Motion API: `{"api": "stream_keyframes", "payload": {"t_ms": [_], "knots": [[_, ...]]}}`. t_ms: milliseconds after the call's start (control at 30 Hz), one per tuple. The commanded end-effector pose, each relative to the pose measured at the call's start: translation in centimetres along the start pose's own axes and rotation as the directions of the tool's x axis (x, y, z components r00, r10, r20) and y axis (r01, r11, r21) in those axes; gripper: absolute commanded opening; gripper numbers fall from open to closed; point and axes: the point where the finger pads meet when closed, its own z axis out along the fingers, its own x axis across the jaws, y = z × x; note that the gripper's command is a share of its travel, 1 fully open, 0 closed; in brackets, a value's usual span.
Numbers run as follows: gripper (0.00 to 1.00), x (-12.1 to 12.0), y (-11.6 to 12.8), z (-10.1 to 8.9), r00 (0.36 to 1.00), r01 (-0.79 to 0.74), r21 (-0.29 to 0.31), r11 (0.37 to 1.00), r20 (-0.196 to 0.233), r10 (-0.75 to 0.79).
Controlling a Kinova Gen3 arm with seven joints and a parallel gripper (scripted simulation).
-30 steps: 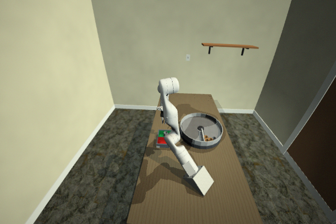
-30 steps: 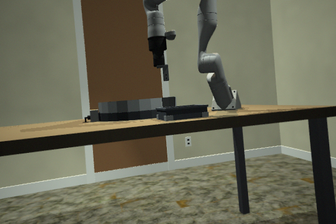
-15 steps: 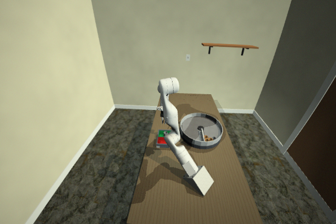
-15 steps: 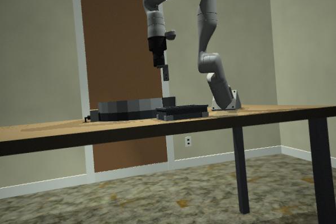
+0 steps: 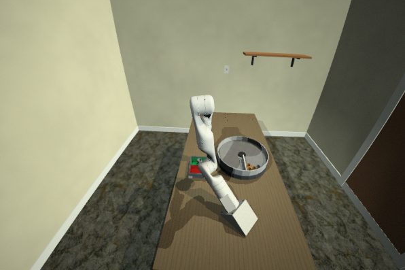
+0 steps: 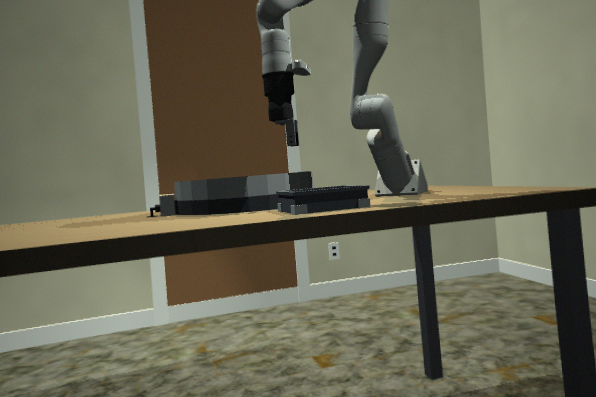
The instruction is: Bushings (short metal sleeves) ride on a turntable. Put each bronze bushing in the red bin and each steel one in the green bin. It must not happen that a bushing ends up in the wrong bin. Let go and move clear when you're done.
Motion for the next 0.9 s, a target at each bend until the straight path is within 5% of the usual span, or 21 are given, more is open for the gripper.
{"api": "stream_keyframes", "payload": {"t_ms": [0,100,300,467,567,733,867], "knots": [[0.45,-1.8,0.7,0.0,0.993,-0.12,-0.004,0.993,-0.002,0.12],[0.45,-4.6,1.9,0.2,0.95,-0.313,-0.003,0.95,-0.003,0.313],[0.45,-4.7,1.9,0.2,0.949,-0.314,-0.003,0.949,-0.003,0.314],[0.45,-9.4,3.8,0.5,0.795,-0.607,-0.002,0.795,-0.004,0.607],[0.45,-9.4,3.8,0.5,0.795,-0.607,-0.002,0.795,-0.004,0.607],[0.45,-14.1,5.7,0.7,0.553,-0.833,0.0,0.553,-0.005,0.833],[0.45,-14.1,5.7,0.7,0.553,-0.833,0.0,0.553,-0.005,0.833]]}}
